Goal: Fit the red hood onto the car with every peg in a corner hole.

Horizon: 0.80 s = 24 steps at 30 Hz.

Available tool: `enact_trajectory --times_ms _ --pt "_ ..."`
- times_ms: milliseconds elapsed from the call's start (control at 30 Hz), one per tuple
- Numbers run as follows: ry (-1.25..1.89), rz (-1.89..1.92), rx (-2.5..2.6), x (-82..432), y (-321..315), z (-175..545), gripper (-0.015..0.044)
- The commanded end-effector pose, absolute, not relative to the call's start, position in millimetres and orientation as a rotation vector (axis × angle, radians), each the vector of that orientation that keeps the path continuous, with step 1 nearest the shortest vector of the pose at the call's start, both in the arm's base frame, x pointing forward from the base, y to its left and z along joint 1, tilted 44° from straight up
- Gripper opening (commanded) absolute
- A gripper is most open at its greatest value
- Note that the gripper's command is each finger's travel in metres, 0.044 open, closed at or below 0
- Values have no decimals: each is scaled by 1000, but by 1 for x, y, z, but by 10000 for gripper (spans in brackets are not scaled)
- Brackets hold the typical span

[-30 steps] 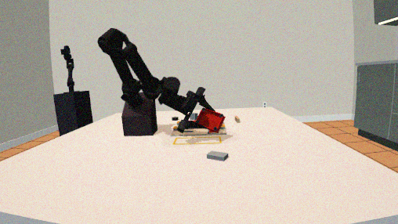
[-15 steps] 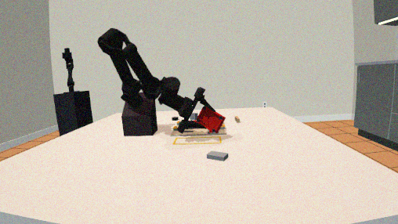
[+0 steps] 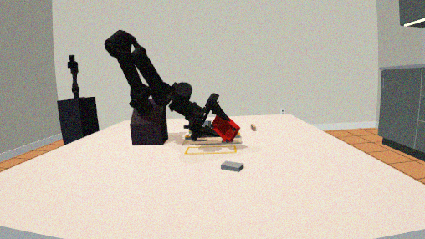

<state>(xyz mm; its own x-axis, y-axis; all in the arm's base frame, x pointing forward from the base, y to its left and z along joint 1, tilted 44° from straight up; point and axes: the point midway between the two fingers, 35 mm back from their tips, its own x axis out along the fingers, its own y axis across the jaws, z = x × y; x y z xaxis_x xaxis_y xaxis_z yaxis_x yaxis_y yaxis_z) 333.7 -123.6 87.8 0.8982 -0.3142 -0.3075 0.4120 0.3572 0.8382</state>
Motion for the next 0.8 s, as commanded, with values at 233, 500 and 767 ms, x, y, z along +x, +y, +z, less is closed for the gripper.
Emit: enact_trajectory --times_ms 233,500,767 --pt "26 -498 1433 332 -127 82 0" --pt "-35 -514 1671 330 -133 76 0" --pt "-100 -527 1908 327 -143 67 0"
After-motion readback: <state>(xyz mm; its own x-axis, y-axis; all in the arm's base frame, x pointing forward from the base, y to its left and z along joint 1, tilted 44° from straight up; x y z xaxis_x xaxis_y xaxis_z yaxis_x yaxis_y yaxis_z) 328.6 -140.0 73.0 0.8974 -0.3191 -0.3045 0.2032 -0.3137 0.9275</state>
